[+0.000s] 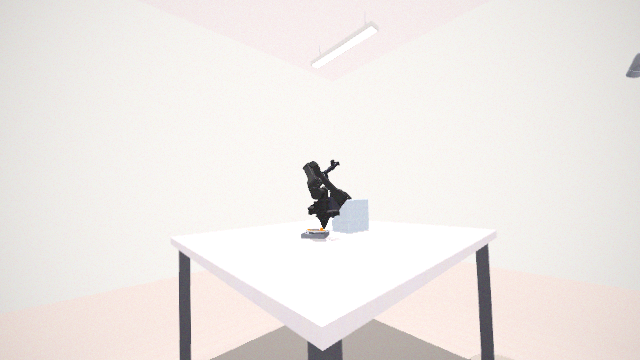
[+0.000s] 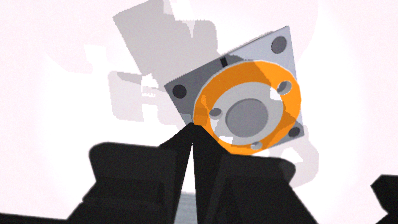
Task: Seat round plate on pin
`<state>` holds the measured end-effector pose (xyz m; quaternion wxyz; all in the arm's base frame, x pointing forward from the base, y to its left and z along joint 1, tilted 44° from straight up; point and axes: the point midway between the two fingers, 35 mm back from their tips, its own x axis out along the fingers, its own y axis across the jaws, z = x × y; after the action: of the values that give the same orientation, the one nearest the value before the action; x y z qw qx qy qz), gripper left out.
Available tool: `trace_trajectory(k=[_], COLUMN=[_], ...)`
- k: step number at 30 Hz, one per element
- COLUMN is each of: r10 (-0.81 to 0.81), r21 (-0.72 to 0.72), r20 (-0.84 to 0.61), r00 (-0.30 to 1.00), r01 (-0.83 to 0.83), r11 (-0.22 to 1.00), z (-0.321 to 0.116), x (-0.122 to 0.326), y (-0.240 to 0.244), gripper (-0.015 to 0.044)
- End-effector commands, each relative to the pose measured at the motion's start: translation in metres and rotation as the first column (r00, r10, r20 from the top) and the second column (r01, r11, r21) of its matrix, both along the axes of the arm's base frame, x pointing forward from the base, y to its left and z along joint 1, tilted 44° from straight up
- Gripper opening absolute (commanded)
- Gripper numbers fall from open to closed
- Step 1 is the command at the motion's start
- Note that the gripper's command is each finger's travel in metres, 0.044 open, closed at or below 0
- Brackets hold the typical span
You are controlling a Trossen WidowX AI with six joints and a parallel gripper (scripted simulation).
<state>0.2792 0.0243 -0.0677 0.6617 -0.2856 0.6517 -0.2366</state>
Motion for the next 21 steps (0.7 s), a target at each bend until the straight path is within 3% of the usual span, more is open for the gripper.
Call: trace_trajectory(k=[1, 21], r10=[0.0, 0.0], r21=[-0.003, -0.003], r20=[0.004, 0.005], r00=[1.0, 1.0], r01=[0.0, 0.0], r11=[1.0, 1.0], z=[0.0, 0.004], x=[0.007, 0.03], y=[0.001, 0.003], gripper=[0.0, 0.0])
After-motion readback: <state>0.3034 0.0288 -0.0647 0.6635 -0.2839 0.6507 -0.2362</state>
